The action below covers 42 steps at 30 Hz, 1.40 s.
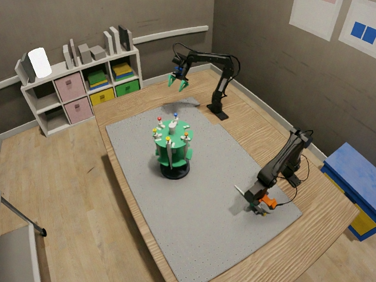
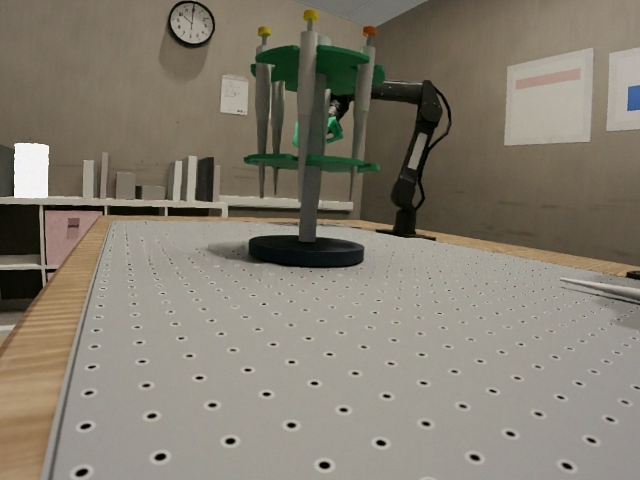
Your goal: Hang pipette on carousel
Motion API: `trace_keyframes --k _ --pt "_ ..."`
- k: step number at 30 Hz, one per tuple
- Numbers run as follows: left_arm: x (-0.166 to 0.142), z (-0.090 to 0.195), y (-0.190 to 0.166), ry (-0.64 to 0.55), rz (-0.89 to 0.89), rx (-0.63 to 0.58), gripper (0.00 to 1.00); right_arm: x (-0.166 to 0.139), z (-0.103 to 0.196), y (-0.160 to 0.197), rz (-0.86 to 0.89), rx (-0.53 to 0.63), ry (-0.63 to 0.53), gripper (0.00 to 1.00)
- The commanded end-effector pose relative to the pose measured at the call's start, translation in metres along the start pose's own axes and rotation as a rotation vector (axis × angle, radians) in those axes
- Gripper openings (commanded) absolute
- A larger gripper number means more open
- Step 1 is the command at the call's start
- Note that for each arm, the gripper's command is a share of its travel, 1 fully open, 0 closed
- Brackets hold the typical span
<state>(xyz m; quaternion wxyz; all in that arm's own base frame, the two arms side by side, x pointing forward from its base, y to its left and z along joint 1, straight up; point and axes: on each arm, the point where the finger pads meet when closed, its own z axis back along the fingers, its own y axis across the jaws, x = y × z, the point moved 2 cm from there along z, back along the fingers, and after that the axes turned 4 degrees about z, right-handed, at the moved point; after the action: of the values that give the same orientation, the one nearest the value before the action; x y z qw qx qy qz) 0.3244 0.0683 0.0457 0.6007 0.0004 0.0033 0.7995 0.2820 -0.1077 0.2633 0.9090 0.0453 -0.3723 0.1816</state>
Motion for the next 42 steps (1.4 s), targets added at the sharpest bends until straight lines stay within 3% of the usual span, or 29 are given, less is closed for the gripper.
trace_keyframes --k 1,42 --pt "0.003 0.013 -0.005 -0.010 -0.002 -0.038 0.12 0.004 0.001 -0.004 0.008 0.001 -0.023 1.00" --pt "0.003 0.088 -0.004 -0.010 -0.002 -0.044 0.12 0.004 0.001 -0.004 0.008 0.001 -0.023 1.00"
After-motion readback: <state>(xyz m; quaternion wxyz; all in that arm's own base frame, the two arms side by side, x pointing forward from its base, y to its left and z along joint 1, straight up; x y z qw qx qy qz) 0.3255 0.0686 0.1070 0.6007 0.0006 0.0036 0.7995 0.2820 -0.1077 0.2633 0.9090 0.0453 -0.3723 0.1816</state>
